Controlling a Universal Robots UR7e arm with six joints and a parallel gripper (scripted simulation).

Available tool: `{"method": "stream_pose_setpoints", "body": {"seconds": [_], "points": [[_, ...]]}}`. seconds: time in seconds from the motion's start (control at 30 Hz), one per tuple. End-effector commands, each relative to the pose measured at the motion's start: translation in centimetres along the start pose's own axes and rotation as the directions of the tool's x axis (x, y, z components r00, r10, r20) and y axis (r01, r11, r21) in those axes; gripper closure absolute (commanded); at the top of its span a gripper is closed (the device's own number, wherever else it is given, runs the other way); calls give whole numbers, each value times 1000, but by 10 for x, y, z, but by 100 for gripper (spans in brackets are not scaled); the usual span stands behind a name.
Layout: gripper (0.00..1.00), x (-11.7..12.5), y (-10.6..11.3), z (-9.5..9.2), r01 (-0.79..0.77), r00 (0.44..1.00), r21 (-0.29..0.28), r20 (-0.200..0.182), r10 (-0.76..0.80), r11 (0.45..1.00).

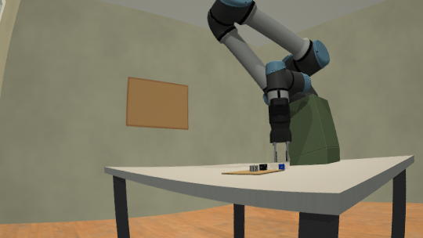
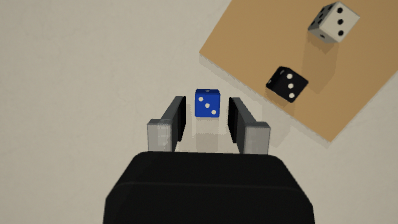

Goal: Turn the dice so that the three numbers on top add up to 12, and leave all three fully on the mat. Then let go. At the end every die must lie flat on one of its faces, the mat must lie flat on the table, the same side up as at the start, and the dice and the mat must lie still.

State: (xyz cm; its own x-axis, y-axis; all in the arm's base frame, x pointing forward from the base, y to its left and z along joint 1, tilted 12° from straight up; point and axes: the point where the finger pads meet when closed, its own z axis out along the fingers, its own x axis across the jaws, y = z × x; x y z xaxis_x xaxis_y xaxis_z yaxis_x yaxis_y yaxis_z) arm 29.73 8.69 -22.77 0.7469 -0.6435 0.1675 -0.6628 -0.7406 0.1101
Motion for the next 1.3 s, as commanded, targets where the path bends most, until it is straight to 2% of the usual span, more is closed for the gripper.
{"method": "stream_pose_setpoints", "body": {"seconds": [0.0, 0.7, 1.27], "points": [[30, 0, 0, 0, 0, 1000, 1, -1, 0, 1000], [30, 0, 0, 1, 0, 1000, 1, -1, 0, 1000], [30, 0, 0, 18, 0, 1000, 1, -1, 0, 1000]]}}
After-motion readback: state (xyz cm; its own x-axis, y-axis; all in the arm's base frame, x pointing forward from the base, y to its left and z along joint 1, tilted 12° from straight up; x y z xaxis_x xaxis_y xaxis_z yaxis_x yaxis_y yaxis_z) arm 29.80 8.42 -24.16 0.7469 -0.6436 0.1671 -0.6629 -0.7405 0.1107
